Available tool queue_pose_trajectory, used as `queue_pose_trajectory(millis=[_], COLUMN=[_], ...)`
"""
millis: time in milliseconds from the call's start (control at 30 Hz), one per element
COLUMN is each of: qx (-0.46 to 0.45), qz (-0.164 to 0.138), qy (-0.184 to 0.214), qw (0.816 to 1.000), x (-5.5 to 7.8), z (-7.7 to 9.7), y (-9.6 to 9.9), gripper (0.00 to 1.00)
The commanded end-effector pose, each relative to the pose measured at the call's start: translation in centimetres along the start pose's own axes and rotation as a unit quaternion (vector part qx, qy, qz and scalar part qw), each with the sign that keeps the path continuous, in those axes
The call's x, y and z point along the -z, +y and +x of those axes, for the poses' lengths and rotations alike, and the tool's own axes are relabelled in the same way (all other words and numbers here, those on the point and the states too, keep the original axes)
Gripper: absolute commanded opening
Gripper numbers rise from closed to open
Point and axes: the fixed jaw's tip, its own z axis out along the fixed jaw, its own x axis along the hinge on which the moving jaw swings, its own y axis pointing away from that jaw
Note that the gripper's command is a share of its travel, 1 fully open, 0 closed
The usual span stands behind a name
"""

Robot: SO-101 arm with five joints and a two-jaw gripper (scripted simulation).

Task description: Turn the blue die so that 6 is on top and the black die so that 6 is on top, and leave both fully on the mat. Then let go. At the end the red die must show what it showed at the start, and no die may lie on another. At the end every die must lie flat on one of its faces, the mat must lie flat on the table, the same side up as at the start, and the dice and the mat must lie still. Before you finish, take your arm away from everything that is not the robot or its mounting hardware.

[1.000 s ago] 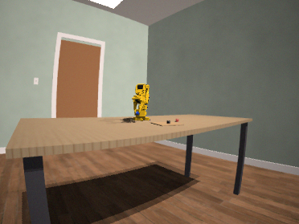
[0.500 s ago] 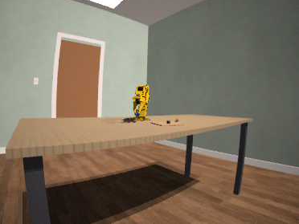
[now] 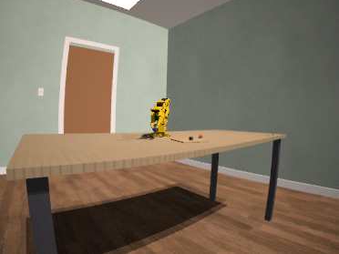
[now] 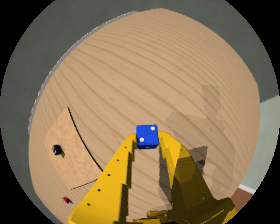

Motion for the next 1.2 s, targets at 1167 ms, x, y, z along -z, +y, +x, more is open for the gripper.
queue_pose_trajectory(millis=[1167], qx=[0.007], qz=[-0.006], qy=[-0.189], qw=[0.982], x=[-1.7], z=[-2.6], y=[0.2], gripper=[0.00])
